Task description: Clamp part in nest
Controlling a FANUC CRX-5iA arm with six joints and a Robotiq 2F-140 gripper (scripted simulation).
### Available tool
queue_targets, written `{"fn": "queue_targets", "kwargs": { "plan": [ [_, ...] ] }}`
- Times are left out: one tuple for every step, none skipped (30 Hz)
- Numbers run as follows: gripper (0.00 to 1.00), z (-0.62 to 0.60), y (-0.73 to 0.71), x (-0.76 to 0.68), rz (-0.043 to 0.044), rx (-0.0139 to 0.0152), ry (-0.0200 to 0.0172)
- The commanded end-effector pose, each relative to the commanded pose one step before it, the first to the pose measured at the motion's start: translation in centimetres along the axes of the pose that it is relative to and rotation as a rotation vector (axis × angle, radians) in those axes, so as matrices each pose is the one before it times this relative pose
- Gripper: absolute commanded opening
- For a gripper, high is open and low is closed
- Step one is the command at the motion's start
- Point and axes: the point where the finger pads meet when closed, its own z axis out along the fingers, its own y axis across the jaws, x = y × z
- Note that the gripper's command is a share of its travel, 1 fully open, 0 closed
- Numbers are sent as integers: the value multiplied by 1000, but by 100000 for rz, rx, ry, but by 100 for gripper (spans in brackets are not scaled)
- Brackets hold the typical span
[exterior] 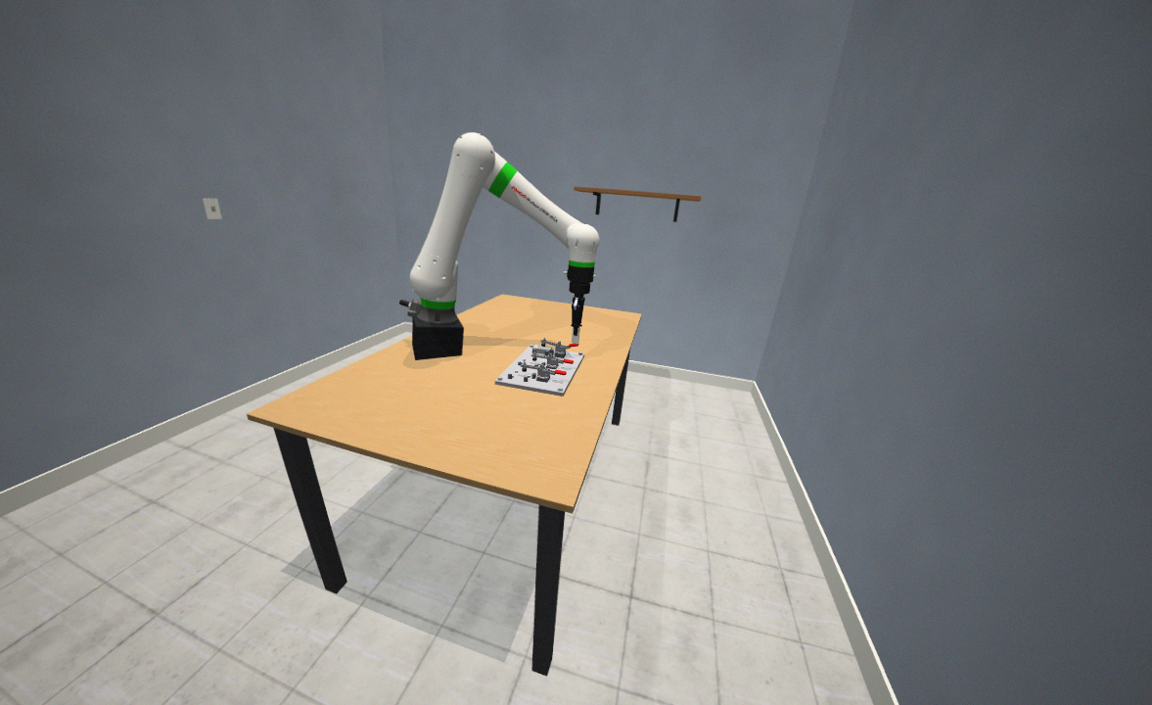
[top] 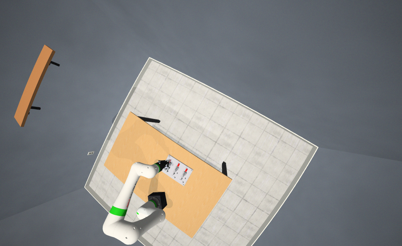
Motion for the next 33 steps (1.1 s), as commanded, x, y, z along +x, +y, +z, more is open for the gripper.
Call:
{"fn": "queue_targets", "kwargs": {
  "plan": [
    [0,56,-1,19,3,1,44],
    [0,0,0,0,0,0,0],
    [0,37,0,0,0,0,0],
    [0,27,0,0,0,0,0],
    [0,13,0,0,0,0,0],
    [0,2,0,0,0,0,0],
    [0,0,0,0,0,0,0],
    [0,0,0,0,0,0,0],
    [0,0,0,0,0,0,0],
    [0,0,0,0,0,0,0],
    [0,0,0,0,0,0,0],
    [0,0,0,0,0,0,0],
    [0,0,0,0,0,0,0],
    [0,0,0,0,0,0,0],
    [0,0,0,0,0,0,0],
    [0,2,0,0,0,0,0],
    [0,13,0,0,0,0,0],
    [0,0,0,0,0,0,0],
    [0,0,0,0,0,0,0],
    [0,27,0,0,0,0,0],
    [0,37,0,0,0,0,0],
    [0,41,0,0,0,0,0],
    [0,37,0,0,0,0,0],
    [0,27,0,0,0,0,0],
    [0,13,0,0,0,0,0],
    [0,2,0,0,0,0,0],
    [0,0,0,0,0,0,0],
    [0,0,0,0,0,0,0],
    [0,0,0,0,0,0,0],
    [0,0,0,0,0,0,0],
    [0,0,0,0,0,0,0],
    [0,0,0,0,0,0,0],
    [0,0,0,0,0,0,0]
  ]
}}
